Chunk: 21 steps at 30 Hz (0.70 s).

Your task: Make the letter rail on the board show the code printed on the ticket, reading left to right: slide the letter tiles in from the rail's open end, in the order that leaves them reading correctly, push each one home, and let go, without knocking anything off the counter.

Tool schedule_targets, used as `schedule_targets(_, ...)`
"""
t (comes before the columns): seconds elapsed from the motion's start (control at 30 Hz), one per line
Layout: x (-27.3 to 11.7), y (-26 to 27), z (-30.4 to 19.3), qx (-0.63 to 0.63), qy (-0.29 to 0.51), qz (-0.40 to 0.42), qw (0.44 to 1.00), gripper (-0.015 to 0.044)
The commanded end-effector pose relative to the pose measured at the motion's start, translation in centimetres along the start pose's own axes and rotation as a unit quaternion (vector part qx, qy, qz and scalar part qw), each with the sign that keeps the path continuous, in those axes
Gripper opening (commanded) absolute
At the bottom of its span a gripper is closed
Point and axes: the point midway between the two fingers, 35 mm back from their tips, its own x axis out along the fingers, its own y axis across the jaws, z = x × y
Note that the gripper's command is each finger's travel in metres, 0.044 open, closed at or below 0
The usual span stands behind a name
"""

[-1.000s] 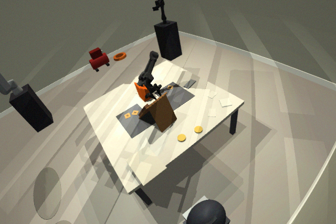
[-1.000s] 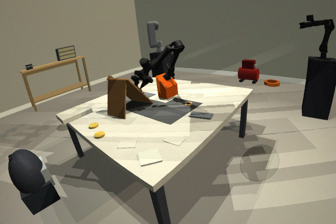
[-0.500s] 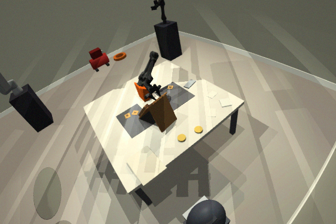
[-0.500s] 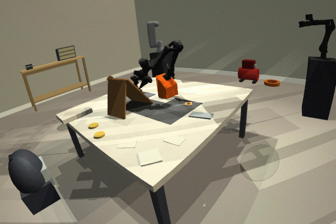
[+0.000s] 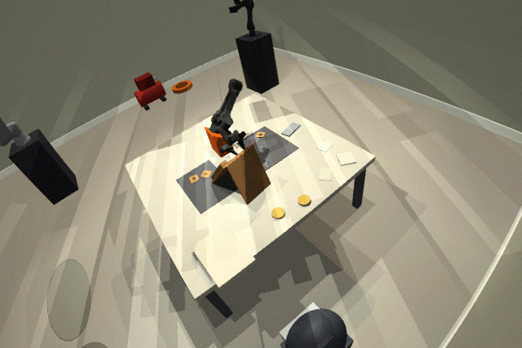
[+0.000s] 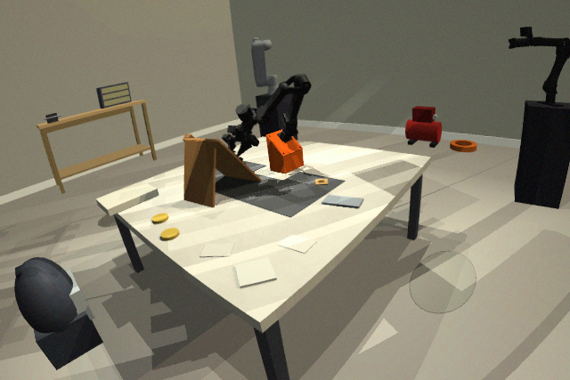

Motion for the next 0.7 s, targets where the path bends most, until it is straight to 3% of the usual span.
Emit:
schedule_targets(0.0,0.0,0.0,0.0,0.0,0.0,0.0,1.0,0.0131)
schedule_targets(0.2,-0.4,0.0,0.0,-0.001,0.001,0.002,1.0,0.0289)
schedule_targets(0.67,-1.8,-0.1,0.1,-0.001,0.001,0.001,1.0,0.0295)
